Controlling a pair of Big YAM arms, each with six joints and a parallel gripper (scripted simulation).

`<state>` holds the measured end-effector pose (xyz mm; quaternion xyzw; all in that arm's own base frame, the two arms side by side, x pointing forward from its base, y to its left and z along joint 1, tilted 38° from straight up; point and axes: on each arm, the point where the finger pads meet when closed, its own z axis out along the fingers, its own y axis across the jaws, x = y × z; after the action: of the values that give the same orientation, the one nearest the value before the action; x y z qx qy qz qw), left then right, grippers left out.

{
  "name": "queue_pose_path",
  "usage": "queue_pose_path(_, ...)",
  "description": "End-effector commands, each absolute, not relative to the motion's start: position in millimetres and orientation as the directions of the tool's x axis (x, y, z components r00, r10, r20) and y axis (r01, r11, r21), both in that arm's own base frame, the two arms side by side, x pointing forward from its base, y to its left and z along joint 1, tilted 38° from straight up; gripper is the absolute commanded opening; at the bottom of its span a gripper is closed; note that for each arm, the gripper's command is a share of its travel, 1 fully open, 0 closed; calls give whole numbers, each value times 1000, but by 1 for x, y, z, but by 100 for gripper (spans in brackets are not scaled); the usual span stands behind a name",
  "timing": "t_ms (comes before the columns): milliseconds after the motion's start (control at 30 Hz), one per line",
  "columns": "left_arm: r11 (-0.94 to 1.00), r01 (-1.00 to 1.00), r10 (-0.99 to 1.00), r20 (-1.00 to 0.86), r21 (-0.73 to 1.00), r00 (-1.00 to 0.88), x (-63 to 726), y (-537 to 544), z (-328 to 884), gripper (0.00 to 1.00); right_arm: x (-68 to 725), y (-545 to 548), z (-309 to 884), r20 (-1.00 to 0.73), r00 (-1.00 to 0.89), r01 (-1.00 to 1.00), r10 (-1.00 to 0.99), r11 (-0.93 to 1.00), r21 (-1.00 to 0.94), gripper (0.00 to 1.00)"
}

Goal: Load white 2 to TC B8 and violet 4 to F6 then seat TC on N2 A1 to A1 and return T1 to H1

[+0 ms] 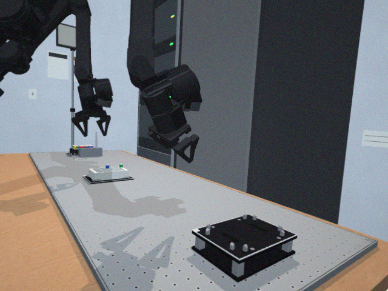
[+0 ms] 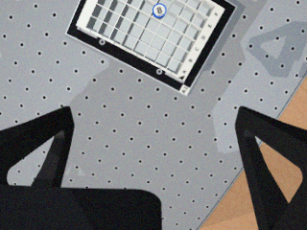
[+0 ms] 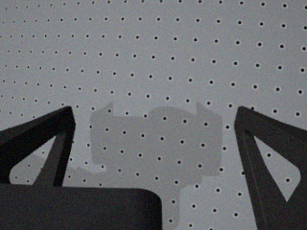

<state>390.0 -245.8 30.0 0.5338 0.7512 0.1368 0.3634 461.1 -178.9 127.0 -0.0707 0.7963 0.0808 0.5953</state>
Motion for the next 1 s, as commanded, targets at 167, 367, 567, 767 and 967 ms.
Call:
queue_pose_path(167,393,701,900,-404,595,-162,390,-247,32,100,461,-180,130,-961,-276,-208,-20,977,40,100)
queue_pose_path(367,393,701,900,-404,595,-162,390,-247,32,100,461,-180,130,-961,-276,-208,-20,977,40,100)
queue_pose_path(567,442,678,880,-429,587,-202,398,-240,43,25,462,-180,132,-962,-271,-208,-23,977,35,100)
queue_pose_path(767,499,664,853,-450,556,-264,402,-217,48,25,462,-180,132,-962,-271,-208,-23,977,35,100)
queue_pose_path(967,584,620,802,-489,523,-343,414,-201,62,25,462,-180,132,-962,-271,-208,-23,977,35,100)
